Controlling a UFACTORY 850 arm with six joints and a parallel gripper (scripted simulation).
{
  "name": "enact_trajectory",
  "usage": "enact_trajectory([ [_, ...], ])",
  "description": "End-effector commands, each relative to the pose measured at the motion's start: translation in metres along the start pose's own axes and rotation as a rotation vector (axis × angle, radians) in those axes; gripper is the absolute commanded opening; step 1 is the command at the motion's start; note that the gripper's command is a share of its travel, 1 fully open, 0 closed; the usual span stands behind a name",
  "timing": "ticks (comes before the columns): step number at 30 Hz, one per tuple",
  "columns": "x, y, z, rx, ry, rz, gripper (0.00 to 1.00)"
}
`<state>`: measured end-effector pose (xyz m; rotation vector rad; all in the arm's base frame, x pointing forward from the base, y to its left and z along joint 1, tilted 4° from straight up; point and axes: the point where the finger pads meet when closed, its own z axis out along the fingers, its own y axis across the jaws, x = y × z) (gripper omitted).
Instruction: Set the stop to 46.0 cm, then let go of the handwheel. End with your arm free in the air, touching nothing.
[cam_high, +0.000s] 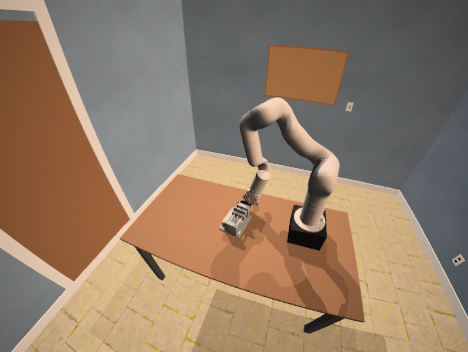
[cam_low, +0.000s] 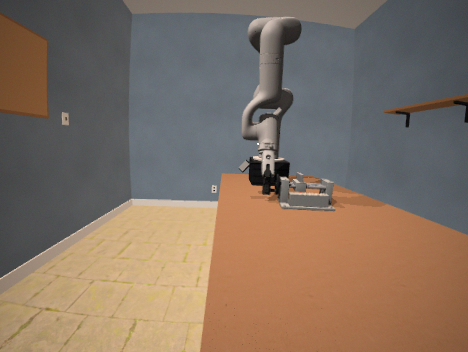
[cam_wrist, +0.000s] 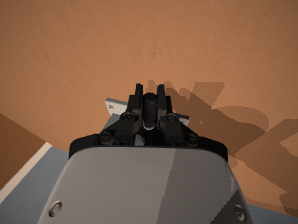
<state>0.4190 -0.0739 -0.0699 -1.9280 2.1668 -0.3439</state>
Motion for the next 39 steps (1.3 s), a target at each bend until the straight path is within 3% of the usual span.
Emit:
enact_trajectory([
  [1,0.0,0.005,-0.004,0.001,0.0,0.0,0.06],
  [19,0.0,0.015,-0.024,0.001,0.0,0.0,0.06],
  [39,0.0,0.006,-0.046,0.001,0.0,0.0,0.06],
])
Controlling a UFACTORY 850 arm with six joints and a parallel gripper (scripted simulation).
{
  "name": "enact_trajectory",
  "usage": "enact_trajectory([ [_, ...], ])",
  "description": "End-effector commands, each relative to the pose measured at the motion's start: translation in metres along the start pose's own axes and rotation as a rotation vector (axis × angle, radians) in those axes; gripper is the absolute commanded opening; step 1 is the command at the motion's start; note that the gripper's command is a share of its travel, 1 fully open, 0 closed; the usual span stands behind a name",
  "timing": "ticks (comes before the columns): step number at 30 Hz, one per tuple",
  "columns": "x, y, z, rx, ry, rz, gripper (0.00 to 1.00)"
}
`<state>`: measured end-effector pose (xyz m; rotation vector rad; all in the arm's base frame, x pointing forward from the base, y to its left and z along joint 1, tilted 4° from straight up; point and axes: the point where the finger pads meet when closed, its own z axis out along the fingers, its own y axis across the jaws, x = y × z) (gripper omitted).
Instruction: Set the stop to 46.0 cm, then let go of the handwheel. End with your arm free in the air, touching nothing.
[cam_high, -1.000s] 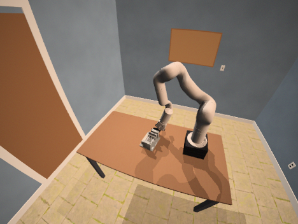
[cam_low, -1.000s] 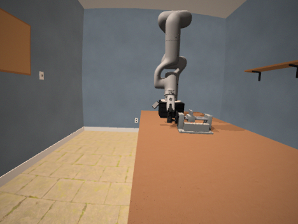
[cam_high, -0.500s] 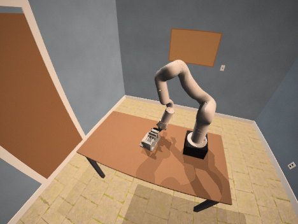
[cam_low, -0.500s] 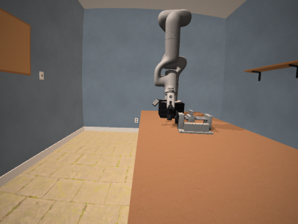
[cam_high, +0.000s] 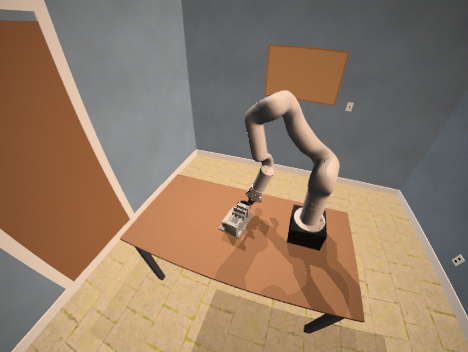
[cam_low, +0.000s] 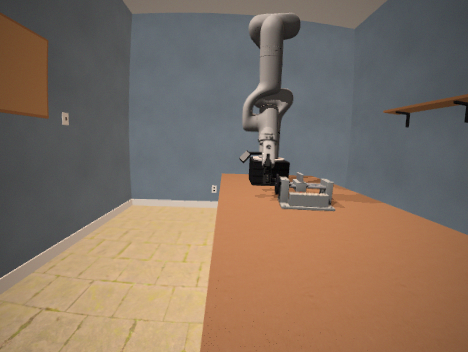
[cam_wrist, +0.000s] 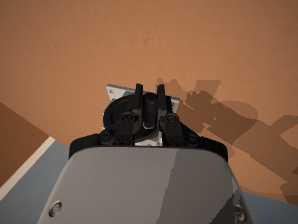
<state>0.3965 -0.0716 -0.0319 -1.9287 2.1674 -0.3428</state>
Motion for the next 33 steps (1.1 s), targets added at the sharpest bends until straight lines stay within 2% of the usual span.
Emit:
enact_trajectory([
  [1,0.0,-0.005,-0.004,0.002,0.0,0.0,0.06],
  [17,0.0,-0.031,-0.01,0.002,0.0,0.0,0.06],
  [33,0.0,-0.052,0.012,0.002,0.0,0.0,0.06],
])
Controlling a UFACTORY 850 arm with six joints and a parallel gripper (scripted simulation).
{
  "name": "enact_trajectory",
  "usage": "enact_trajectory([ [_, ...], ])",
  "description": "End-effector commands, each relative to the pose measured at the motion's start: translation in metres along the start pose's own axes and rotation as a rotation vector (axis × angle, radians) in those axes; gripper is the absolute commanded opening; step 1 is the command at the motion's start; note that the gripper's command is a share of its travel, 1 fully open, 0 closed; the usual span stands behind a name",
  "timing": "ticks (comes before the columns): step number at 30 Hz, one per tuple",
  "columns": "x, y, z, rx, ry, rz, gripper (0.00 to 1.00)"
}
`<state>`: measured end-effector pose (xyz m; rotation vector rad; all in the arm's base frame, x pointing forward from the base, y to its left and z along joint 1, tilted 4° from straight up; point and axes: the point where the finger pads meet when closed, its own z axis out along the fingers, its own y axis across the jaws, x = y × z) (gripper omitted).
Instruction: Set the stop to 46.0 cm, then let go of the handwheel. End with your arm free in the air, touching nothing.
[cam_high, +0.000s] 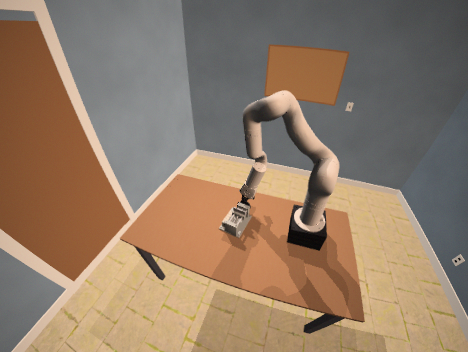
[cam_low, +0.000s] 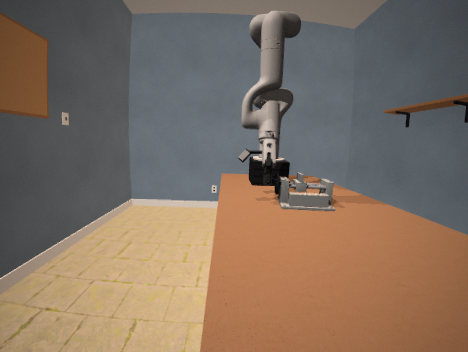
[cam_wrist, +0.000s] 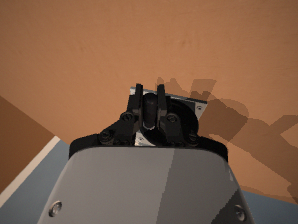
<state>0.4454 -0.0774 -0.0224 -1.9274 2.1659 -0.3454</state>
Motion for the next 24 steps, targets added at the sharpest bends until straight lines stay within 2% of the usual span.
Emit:
enact_trajectory([
  [1,0.0,-0.002,0.006,0.0,0.0,0.0,0.06],
  [16,0.0,0.008,0.034,0.0,0.0,0.0,0.06],
  [24,0.0,0.021,0.039,0.0,0.0,0.0,0.06],
])
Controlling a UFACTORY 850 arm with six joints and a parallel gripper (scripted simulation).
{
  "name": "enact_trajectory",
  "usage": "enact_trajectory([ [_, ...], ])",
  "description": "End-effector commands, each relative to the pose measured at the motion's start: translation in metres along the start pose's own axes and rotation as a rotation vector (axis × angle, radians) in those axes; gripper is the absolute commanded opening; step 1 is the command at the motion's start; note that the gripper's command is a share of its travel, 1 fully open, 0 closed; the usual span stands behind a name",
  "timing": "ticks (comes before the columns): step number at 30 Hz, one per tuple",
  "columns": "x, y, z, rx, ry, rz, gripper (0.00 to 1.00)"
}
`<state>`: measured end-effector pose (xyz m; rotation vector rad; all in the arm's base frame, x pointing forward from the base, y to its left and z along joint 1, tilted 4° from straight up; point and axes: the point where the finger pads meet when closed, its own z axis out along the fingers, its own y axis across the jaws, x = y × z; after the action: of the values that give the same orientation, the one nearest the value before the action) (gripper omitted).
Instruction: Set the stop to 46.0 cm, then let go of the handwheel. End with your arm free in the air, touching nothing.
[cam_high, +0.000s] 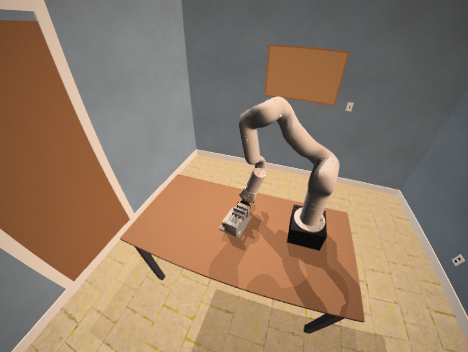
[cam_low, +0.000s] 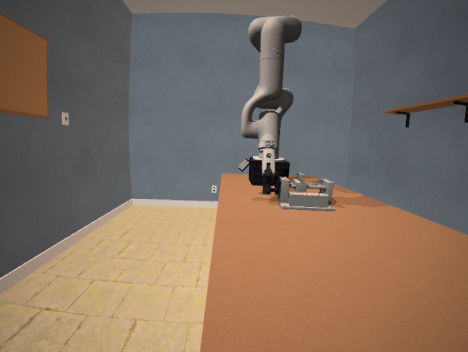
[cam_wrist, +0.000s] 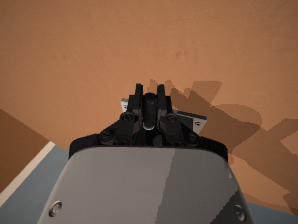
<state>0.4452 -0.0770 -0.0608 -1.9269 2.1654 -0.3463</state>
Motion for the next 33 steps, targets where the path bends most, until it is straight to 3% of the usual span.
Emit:
enact_trajectory([
  [1,0.0,0.01,0.003,-0.001,0.0,0.0,0.06],
  [19,0.0,0.04,-0.013,-0.001,0.0,0.0,0.06],
  [33,0.0,0.041,-0.034,-0.001,0.0,0.0,0.06],
])
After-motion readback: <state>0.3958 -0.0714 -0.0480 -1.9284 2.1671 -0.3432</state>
